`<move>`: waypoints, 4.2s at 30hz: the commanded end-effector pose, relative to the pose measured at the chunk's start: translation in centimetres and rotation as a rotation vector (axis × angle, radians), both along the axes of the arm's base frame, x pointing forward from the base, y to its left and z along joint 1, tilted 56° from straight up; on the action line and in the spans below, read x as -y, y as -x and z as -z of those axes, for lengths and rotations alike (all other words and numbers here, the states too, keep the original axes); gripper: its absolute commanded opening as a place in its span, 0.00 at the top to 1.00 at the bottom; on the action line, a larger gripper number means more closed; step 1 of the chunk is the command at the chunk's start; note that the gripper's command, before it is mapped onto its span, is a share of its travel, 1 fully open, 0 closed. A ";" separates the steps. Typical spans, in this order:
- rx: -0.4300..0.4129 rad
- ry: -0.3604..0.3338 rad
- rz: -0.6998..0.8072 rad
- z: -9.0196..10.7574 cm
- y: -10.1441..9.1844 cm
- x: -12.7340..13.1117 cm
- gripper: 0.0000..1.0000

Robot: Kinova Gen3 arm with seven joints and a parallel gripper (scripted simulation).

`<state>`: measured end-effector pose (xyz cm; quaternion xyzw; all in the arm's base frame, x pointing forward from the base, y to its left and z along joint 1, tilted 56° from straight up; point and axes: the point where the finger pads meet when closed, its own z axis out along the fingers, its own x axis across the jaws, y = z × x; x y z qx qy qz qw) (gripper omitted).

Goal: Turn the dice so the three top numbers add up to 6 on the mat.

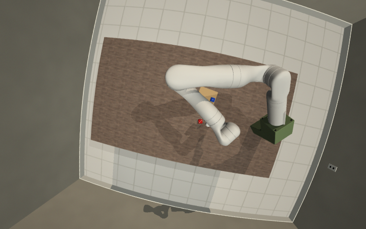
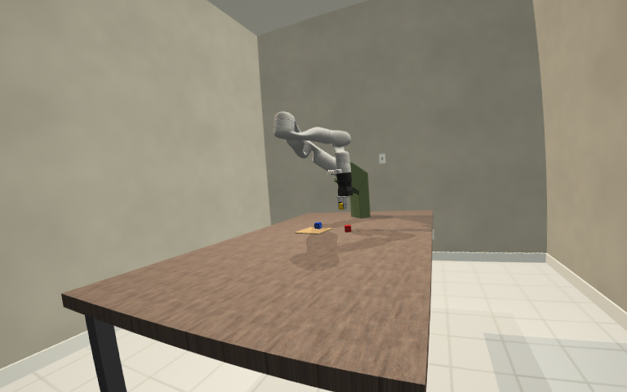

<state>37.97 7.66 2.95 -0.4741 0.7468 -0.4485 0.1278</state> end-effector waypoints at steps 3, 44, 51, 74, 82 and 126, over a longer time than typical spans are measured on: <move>-0.035 0.035 -0.038 -3.2 -1.3 1.6 0.43; -0.222 0.271 -0.237 -12.2 -2.1 9.0 0.43; -0.222 0.271 -0.237 -11.9 -2.4 9.3 0.43; -0.222 0.271 -0.237 -7.6 -7.3 13.6 0.43; -0.222 0.271 -0.237 -7.0 -8.0 14.3 0.43; -0.222 0.271 -0.237 -7.0 -8.1 14.3 0.43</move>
